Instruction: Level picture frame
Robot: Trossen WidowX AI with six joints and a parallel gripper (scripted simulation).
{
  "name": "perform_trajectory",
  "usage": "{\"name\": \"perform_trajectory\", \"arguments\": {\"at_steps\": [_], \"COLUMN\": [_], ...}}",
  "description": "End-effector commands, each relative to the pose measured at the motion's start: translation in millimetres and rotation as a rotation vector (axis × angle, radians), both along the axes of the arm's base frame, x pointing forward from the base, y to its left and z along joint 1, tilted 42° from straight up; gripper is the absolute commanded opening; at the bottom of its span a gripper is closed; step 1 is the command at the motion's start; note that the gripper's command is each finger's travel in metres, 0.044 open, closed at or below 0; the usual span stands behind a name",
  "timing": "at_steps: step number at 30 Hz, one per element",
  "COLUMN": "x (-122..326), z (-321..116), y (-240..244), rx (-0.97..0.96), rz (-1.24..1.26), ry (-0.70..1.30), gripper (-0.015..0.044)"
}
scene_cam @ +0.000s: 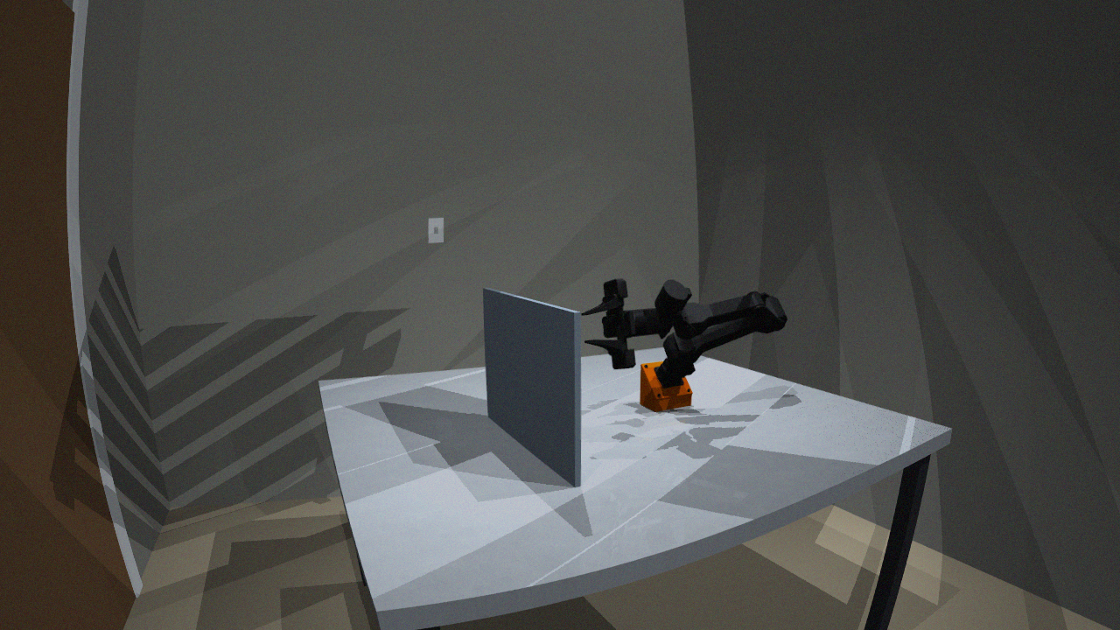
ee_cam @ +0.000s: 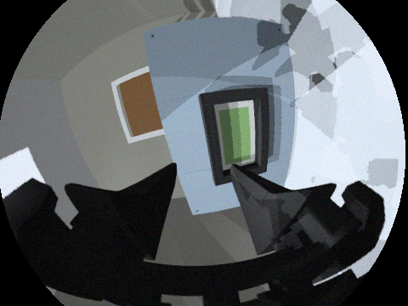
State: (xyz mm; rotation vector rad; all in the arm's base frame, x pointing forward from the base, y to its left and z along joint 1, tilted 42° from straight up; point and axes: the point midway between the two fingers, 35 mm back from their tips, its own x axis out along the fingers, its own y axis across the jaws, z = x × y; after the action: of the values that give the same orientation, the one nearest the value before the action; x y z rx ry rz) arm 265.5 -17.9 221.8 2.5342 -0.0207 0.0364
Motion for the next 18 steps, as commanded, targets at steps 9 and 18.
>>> {"name": "perform_trajectory", "arguments": {"at_steps": [9,18], "x": [-28.1,-28.1], "z": [19.6,19.6], "y": [-27.4,-27.4], "rx": [0.193,0.193], "rz": [0.004,0.004], "ry": [-0.001,-0.001], "gripper": [0.0260,0.0260]}}
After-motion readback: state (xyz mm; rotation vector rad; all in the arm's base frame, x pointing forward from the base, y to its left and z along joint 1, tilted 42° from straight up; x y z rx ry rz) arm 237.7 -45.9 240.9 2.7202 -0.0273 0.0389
